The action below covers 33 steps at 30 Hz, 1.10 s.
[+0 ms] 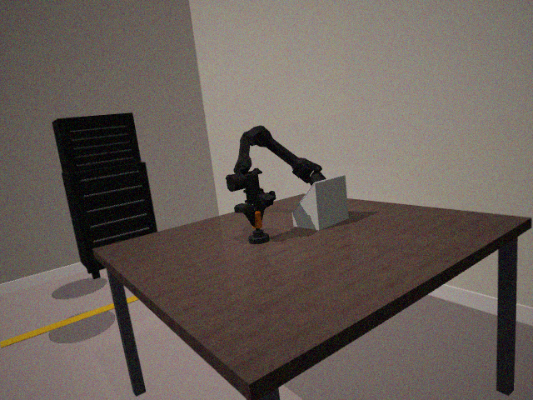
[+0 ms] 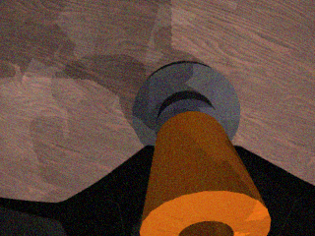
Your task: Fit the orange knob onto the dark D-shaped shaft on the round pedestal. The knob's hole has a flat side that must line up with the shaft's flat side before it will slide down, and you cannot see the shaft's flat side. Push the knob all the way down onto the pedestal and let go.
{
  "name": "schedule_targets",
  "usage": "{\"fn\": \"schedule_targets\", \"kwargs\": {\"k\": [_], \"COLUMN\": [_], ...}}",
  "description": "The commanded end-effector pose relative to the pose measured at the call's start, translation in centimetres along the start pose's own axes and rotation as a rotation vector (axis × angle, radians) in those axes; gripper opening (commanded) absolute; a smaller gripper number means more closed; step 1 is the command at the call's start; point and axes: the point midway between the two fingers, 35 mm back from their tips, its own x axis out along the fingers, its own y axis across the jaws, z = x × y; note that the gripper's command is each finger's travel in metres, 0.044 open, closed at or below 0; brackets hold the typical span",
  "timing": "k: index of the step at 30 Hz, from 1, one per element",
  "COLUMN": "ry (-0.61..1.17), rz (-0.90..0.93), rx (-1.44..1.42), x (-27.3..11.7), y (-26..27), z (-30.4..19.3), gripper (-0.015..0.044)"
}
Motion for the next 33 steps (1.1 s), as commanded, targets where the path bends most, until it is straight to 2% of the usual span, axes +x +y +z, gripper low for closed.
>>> {"fn": "schedule_targets", "kwargs": {"k": [1, 33], "ry": [-0.002, -0.002], "rz": [-0.002, -0.002], "rx": [0.01, -0.038], "x": [-0.26, -0.48], "y": [-0.05, -0.03], "z": [0.06, 0.02], "gripper": [0.0, 0.0]}}
